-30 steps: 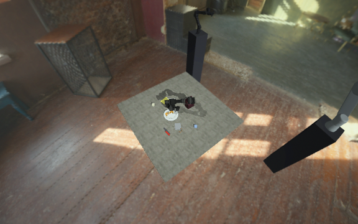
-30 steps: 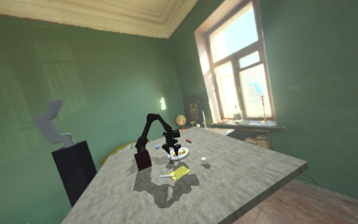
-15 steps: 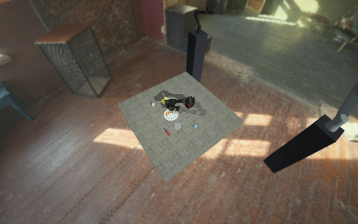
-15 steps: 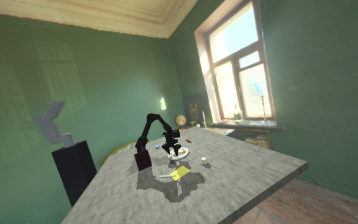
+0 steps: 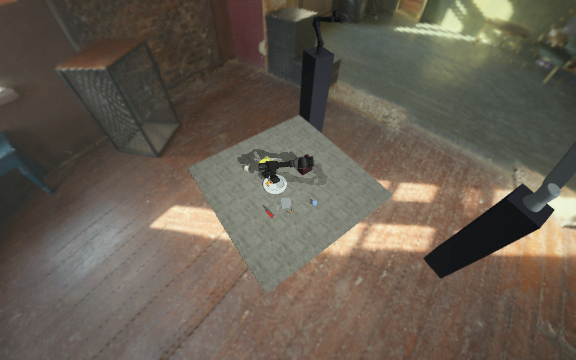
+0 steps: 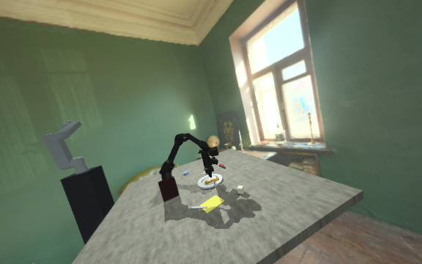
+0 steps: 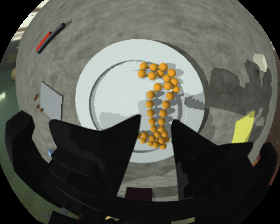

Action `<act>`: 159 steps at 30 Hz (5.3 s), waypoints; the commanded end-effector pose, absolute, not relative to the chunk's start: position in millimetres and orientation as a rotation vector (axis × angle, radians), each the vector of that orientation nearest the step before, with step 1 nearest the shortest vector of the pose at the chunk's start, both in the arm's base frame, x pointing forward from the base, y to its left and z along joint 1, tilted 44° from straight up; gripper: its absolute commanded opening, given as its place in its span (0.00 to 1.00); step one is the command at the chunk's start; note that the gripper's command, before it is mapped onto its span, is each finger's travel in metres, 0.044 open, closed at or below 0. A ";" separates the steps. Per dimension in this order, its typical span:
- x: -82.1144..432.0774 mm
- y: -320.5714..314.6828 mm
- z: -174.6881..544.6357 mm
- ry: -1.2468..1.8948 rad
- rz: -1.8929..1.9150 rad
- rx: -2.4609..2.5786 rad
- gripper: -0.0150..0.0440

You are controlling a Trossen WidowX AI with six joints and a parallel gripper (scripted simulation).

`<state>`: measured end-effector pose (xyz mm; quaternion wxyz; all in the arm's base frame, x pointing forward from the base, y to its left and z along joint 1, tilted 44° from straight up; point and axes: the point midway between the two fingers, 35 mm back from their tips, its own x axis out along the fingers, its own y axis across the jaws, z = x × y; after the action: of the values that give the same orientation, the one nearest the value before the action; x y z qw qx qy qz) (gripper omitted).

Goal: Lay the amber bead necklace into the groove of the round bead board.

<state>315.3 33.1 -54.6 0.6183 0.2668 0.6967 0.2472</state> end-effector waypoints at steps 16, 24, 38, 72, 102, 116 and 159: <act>333.5 46.0 -58.1 1.703 0.350 0.832 0.46; 335.4 44.6 -56.5 1.694 0.352 0.823 0.46; 331.8 60.0 -72.7 1.702 0.351 0.832 0.46; 331.9 61.3 -73.1 1.700 0.353 0.822 0.25; 328.4 36.9 -87.6 1.703 0.349 0.831 0.25; 325.4 28.4 -98.9 1.703 0.349 0.831 0.25; 324.8 32.4 -103.0 1.703 0.350 0.832 0.25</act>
<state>327.1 28.5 -100.0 0.5757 0.3546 0.7217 0.1485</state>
